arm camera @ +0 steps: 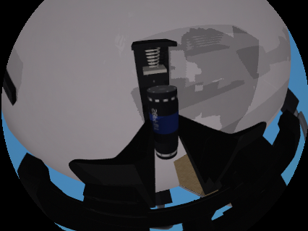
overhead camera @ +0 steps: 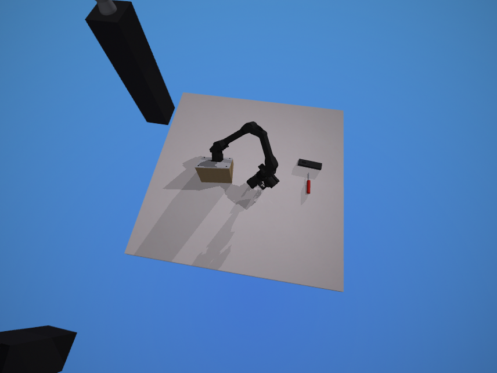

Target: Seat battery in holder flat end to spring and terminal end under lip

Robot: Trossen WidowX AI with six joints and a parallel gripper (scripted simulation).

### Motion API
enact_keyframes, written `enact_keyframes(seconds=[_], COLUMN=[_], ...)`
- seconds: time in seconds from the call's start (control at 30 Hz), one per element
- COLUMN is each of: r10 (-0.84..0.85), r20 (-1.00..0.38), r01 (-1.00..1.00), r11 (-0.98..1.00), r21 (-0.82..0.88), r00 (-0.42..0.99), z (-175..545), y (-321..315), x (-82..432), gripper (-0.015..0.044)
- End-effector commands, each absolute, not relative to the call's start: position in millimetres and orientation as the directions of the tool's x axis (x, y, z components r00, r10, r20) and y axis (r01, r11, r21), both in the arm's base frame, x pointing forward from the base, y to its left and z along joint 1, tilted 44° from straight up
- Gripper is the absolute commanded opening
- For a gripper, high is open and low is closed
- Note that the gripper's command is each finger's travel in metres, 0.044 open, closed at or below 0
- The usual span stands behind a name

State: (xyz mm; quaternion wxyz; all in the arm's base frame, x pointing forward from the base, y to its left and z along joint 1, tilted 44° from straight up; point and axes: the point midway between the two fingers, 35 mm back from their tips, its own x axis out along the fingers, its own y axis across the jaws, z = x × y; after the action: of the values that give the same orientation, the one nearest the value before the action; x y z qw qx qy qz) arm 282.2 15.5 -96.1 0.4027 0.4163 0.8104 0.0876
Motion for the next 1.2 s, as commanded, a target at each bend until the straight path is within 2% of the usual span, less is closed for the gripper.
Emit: enact_keyframes(seconds=[0.0, 1.17], r10=[0.75, 0.765], r20=[-0.57, -0.438], r01=[0.601, 0.594], r11=[0.637, 0.644], r21=[0.484, 0.482], r00=[-0.336, -0.472], z=[-97.0, -109.2], y=[16.3, 22.1], x=[285.0, 289.6], gripper=[0.0077, 0.0077])
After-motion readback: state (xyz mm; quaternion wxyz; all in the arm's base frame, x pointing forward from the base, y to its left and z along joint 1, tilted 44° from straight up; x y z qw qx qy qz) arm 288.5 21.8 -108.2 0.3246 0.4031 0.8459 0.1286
